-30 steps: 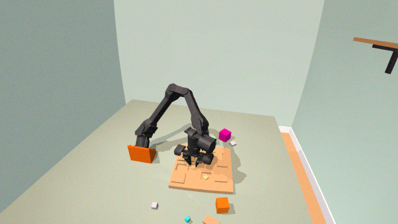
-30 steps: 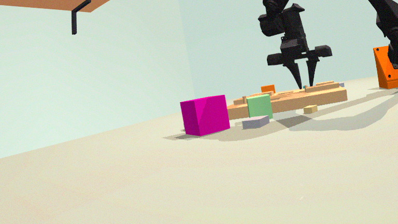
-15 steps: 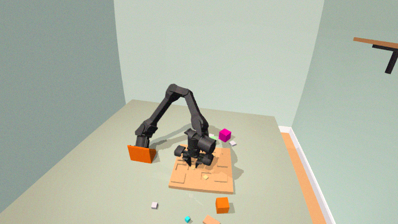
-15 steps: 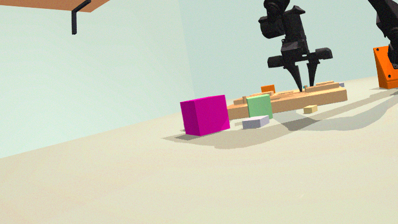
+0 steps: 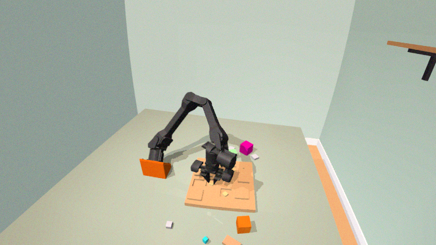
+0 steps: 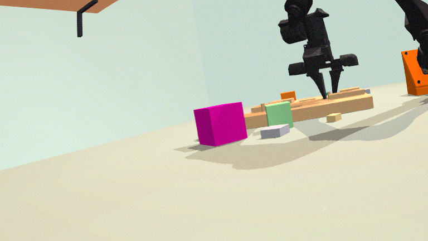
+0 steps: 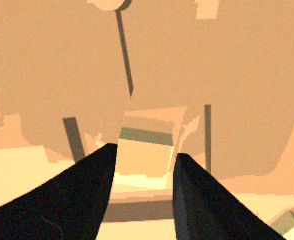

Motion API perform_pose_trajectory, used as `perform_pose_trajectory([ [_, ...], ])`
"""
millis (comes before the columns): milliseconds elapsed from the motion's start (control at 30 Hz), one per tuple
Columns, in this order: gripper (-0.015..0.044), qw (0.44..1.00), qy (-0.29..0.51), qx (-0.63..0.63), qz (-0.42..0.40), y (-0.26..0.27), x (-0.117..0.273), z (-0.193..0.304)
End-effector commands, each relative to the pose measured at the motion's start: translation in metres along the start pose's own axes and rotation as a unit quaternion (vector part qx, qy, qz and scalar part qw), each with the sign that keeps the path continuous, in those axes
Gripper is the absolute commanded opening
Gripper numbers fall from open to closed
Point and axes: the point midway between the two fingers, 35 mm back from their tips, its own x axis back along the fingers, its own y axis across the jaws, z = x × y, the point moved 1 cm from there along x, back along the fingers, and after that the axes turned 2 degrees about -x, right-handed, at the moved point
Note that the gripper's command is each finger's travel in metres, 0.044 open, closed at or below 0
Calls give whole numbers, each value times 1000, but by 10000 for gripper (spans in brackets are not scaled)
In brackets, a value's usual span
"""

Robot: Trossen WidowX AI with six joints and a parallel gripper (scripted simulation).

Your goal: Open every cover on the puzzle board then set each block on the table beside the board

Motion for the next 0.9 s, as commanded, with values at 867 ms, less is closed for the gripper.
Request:
perform_pose_trajectory([
  [867, 80, 1000, 0, -2, 0, 0, 25, 1],
])
